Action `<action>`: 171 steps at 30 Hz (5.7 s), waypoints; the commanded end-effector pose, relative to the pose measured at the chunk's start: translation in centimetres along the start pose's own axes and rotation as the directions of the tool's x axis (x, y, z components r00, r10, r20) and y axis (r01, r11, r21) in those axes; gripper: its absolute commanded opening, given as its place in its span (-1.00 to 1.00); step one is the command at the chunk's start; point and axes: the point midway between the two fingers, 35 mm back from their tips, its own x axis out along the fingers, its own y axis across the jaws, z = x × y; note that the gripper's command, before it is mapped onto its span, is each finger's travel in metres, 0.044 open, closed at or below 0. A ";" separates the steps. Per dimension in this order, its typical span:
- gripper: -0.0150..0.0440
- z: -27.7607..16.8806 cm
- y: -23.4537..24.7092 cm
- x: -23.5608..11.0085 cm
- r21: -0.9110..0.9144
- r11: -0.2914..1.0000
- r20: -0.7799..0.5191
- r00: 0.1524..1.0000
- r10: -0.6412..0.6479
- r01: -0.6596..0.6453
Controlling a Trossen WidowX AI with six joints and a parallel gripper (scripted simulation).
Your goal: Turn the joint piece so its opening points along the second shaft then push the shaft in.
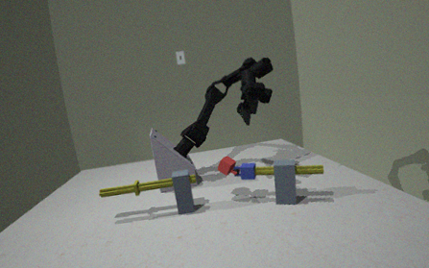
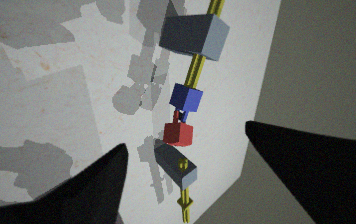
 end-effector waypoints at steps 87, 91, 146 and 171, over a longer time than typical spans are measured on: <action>1.00 -17.8 -1.4 8.4 0.700 -0.668 0.161 0.856 0.492 0.252; 1.00 -17.7 -1.4 8.5 0.623 -0.717 0.151 0.851 0.504 0.313; 1.00 -17.0 -1.2 10.2 -0.584 -0.630 0.015 0.783 0.622 0.512; 1.00 -14.2 1.5 17.0 -0.583 -0.631 0.018 0.785 0.620 0.512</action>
